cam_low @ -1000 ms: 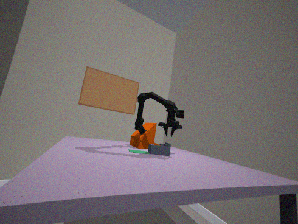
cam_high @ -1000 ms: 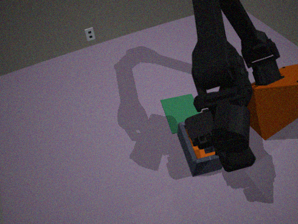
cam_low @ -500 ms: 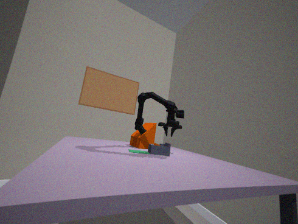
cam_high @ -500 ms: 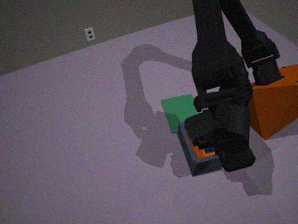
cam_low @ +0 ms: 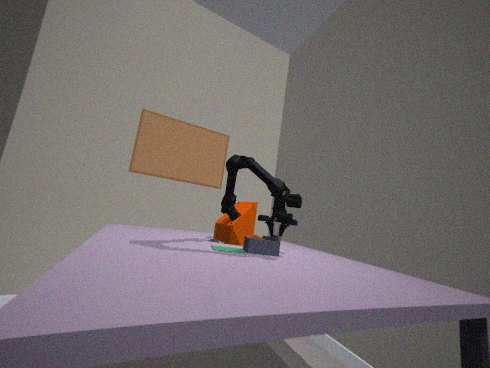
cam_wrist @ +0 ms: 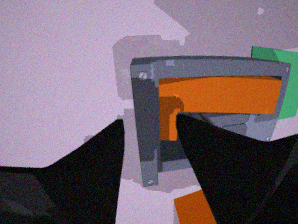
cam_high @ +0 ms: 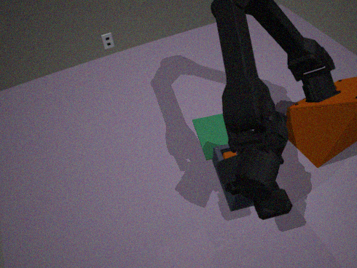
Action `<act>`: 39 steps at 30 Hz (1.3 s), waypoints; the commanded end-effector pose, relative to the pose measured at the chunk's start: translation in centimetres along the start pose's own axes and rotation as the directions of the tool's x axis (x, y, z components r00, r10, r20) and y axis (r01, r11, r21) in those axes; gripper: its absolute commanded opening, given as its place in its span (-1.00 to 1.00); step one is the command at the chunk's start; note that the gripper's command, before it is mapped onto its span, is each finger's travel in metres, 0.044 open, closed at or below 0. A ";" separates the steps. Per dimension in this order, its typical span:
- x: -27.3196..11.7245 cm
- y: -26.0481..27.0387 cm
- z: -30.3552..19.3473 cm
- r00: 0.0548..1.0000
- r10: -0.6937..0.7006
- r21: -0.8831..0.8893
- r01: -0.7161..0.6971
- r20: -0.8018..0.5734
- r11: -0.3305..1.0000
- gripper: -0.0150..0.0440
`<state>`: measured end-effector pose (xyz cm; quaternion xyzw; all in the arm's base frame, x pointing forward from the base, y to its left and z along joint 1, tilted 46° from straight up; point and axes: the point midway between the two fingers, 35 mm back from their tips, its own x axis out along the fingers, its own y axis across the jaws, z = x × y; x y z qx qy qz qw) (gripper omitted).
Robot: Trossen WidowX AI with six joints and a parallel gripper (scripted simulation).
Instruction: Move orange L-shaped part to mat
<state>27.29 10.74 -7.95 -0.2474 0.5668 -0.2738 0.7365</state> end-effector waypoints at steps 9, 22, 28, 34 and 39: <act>1.0 0.0 -0.1 1.000 -0.005 -0.009 0.005 0.000 1.000 0.12; 3.2 -0.1 -0.1 1.000 -0.006 -0.009 0.006 0.001 1.000 0.12; 4.1 -0.1 -0.1 1.000 -0.007 -0.009 0.007 0.001 1.000 0.12; 4.1 -0.1 -0.1 1.000 -0.007 -0.009 0.007 0.001 1.000 0.12; 4.1 -0.1 -0.1 1.000 -0.007 -0.009 0.007 0.001 1.000 0.12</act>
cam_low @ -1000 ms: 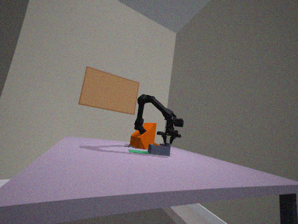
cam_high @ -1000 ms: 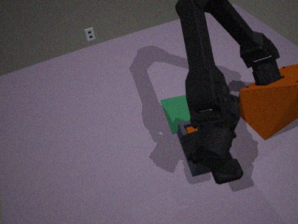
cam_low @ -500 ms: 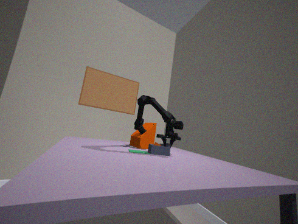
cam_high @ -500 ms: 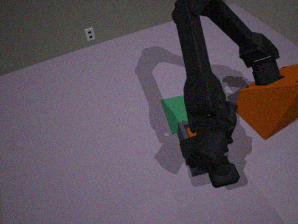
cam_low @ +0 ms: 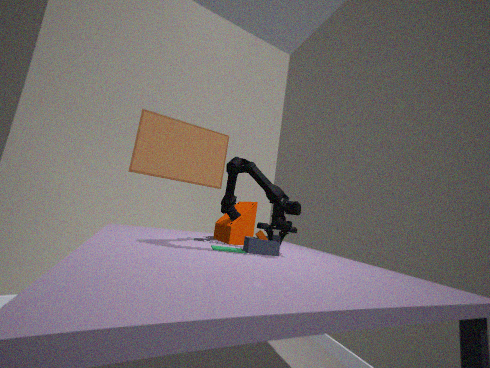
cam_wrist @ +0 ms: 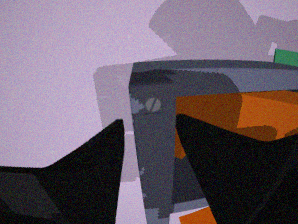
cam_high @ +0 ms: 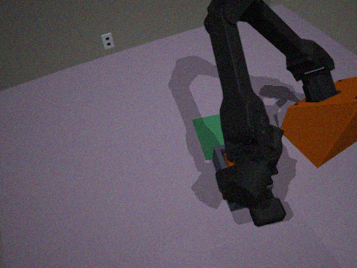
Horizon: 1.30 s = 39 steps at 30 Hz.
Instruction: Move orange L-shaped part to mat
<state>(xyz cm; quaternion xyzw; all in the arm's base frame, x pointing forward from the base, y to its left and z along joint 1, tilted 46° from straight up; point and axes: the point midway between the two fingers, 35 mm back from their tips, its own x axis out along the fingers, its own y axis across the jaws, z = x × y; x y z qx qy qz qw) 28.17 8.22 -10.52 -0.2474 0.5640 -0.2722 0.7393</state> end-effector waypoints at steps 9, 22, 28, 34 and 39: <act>0.0 0.0 0.0 1.000 0.000 0.000 0.000 0.000 1.000 0.12; -1.2 1.1 -0.2 1.000 -0.008 -0.010 0.008 -0.007 1.000 0.12; -2.1 1.1 -0.1 1.000 -0.007 -0.011 0.007 -0.008 1.000 0.12; -9.5 0.3 -0.1 1.000 -0.004 -0.011 0.004 -0.009 1.000 0.12; -10.7 0.1 -0.2 1.000 -0.005 -0.011 0.005 -0.009 1.000 0.12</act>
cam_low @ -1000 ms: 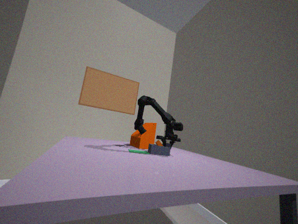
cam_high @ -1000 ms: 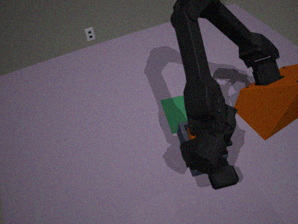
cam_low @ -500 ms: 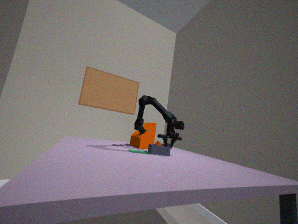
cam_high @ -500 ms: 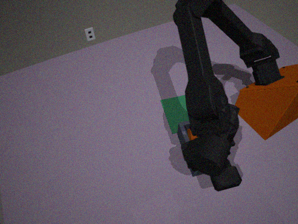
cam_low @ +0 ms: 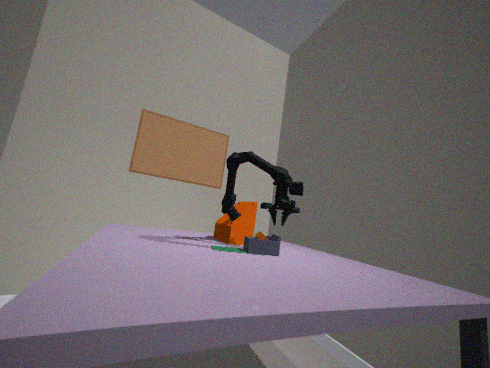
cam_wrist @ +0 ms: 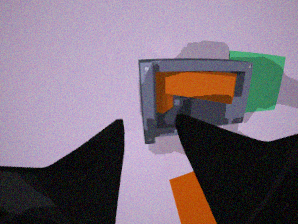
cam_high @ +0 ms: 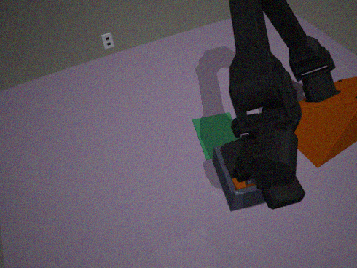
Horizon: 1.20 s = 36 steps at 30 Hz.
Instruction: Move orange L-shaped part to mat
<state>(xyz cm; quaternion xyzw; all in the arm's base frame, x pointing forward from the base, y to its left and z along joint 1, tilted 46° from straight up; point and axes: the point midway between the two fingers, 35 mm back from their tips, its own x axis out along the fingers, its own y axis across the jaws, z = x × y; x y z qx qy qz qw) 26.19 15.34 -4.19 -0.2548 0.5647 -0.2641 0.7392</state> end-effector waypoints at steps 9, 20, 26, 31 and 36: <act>-0.7 -0.3 -0.1 1.000 -0.005 0.001 0.005 -0.006 1.000 0.12; -0.7 -0.3 -0.1 1.000 -0.005 0.001 0.005 -0.006 1.000 0.12; -0.7 -0.3 -0.1 1.000 -0.005 0.001 0.005 -0.006 1.000 0.12; -0.8 -0.8 0.0 1.000 -0.005 -0.087 0.004 -0.006 0.996 0.39; -0.9 -2.7 0.4 1.000 -0.006 -0.451 0.001 -0.009 0.893 0.46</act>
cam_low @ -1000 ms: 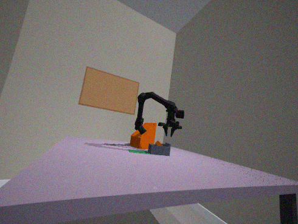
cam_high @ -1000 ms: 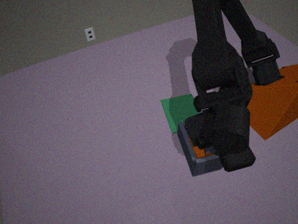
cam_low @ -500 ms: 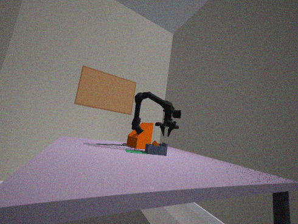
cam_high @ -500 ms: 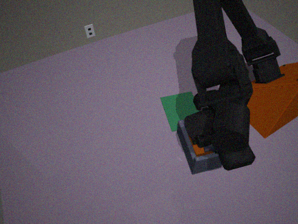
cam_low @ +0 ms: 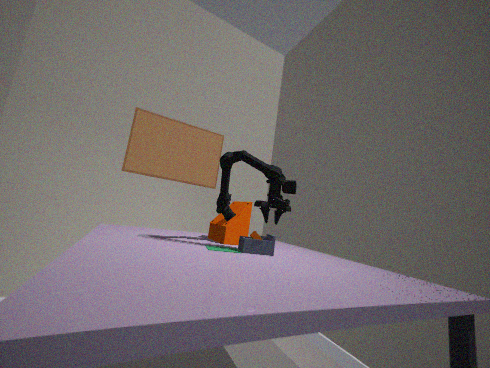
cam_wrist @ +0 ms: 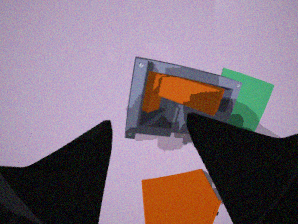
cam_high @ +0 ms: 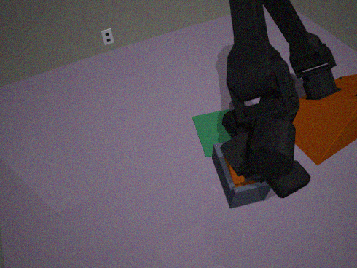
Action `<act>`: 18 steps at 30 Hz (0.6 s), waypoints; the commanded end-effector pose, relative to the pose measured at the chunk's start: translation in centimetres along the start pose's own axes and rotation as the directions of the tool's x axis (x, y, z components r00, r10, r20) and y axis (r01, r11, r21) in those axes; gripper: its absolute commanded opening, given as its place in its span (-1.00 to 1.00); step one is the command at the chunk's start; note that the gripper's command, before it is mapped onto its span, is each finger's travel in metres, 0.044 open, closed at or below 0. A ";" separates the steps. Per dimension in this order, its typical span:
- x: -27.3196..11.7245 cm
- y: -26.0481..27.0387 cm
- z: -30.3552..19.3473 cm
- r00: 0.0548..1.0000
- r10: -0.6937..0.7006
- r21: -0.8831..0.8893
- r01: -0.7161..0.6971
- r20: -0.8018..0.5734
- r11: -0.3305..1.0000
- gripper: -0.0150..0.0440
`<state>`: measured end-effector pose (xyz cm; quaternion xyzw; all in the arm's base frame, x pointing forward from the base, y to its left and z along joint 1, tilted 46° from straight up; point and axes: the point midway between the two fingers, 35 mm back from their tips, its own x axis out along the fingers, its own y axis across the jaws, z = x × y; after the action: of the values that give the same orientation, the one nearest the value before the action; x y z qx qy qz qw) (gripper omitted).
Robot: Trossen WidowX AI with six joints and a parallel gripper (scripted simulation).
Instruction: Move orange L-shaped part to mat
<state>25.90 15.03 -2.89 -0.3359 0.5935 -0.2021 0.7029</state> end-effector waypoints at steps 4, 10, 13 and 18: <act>-0.2 -3.5 -0.1 1.000 -0.002 -0.560 -0.001 -0.003 0.828 0.46; -0.2 -6.2 -0.5 1.000 -0.004 -0.901 -0.005 -0.008 0.433 0.46; -0.2 -7.1 -0.8 1.000 -0.005 -0.965 -0.007 -0.009 0.264 0.46; -0.2 -7.2 -0.8 1.000 -0.006 -0.973 -0.008 -0.009 0.230 0.46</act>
<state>26.10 12.45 0.03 -0.5833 0.6273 0.0477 0.5138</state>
